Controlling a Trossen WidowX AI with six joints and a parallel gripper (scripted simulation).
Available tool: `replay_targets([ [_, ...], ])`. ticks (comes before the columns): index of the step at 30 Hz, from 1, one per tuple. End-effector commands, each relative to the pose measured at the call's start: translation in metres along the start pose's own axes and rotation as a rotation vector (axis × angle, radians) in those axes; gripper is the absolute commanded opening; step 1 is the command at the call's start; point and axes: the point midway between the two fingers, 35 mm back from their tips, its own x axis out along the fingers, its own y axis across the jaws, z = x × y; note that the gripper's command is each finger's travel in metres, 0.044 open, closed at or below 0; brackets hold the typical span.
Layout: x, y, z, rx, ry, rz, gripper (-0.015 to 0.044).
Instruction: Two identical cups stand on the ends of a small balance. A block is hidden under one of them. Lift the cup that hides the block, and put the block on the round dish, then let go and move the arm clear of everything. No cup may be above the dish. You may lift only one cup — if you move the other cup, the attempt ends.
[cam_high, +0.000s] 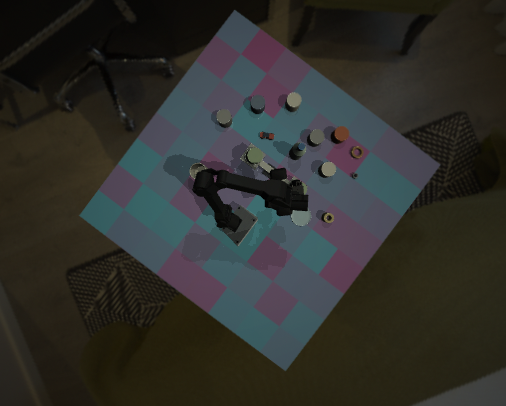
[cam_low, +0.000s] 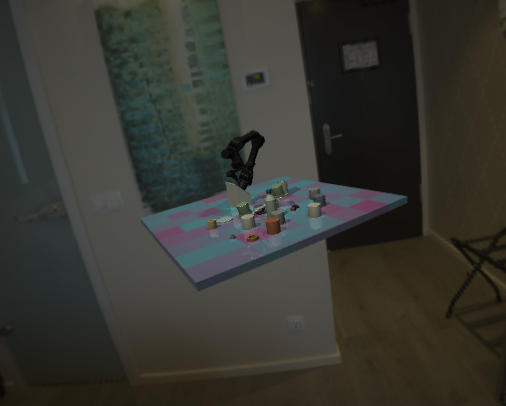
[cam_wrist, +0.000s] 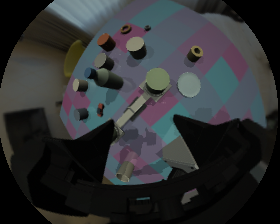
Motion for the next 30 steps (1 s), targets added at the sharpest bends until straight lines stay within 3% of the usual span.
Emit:
replay_targets([
  [1, 0.012, -0.004, 0.015, 0.135, 0.041, -0.057, 0.044],
  [22, 0.093, -0.031, 0.07, 0.744, 0.112, -0.377, 0.044],
  [30, 0.096, -0.032, 0.071, 0.762, 0.11, -0.389, 0.044],
])
